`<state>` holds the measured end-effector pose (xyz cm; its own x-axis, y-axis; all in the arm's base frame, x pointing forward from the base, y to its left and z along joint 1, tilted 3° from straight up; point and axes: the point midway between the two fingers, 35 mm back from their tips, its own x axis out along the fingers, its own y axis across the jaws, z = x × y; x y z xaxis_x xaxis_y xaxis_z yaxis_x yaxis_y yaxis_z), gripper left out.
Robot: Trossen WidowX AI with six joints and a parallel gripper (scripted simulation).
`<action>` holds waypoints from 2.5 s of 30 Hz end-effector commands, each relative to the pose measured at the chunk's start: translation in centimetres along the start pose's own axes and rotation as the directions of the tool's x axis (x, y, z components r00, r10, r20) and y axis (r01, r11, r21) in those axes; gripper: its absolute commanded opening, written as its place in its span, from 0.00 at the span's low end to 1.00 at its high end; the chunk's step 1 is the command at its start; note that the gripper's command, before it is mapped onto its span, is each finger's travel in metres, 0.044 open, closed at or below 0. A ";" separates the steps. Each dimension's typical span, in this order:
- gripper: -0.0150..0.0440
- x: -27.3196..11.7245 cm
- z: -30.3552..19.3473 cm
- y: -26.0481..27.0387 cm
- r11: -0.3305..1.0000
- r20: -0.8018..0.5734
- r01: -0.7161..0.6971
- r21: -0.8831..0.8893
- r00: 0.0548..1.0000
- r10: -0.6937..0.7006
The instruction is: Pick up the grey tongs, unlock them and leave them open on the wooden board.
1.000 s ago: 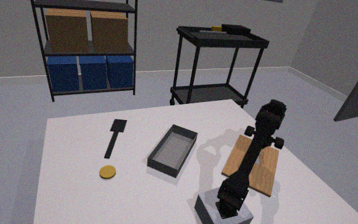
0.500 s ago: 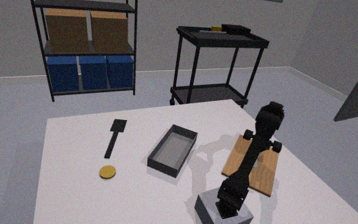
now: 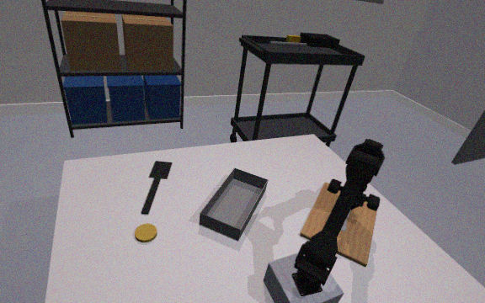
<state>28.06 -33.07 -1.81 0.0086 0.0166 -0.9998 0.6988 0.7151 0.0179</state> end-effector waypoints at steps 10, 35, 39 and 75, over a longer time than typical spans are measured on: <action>0.58 0.0 0.0 0.0 1.000 0.000 0.000 0.000 1.000 0.000; 1.00 -5.6 0.3 13.3 1.000 0.002 -0.009 -0.004 1.000 0.009; 1.00 -6.3 -0.1 15.1 1.000 0.001 -0.010 -0.005 1.000 0.010; 1.00 -11.1 -0.4 15.1 1.000 0.003 -0.011 -0.028 1.000 0.011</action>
<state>38.27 -22.15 9.51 0.0205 0.0213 -0.9996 0.6837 0.7292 0.0296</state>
